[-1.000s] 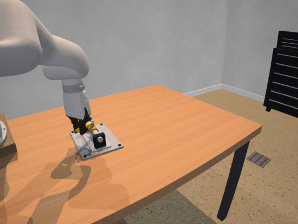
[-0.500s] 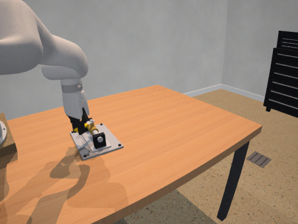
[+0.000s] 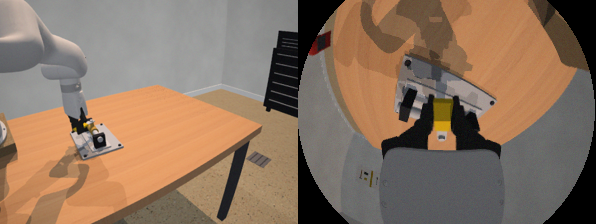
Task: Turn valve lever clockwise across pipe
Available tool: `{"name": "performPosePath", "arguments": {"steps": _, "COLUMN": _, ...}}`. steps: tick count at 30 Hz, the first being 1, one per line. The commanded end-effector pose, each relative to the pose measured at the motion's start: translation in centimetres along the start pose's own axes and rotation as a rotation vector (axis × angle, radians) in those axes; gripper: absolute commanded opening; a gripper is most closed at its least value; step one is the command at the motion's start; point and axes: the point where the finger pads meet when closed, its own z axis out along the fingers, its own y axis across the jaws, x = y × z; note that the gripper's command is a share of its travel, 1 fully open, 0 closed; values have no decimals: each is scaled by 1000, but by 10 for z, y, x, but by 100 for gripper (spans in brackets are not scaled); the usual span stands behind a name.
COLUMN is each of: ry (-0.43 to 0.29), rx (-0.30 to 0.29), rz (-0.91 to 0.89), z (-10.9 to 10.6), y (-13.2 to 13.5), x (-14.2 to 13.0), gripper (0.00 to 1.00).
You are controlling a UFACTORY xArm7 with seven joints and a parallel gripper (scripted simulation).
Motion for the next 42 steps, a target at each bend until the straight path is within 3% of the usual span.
{"name": "performPosePath", "arguments": {"steps": 1, "ry": -5, "rx": -4, "rz": 35, "z": -1, "y": 5, "x": -1, "gripper": 0}}
{"name": "performPosePath", "arguments": {"steps": 42, "ry": -5, "rx": -5, "rz": 257, "z": -1, "y": 21, "x": -3, "gripper": 0}}
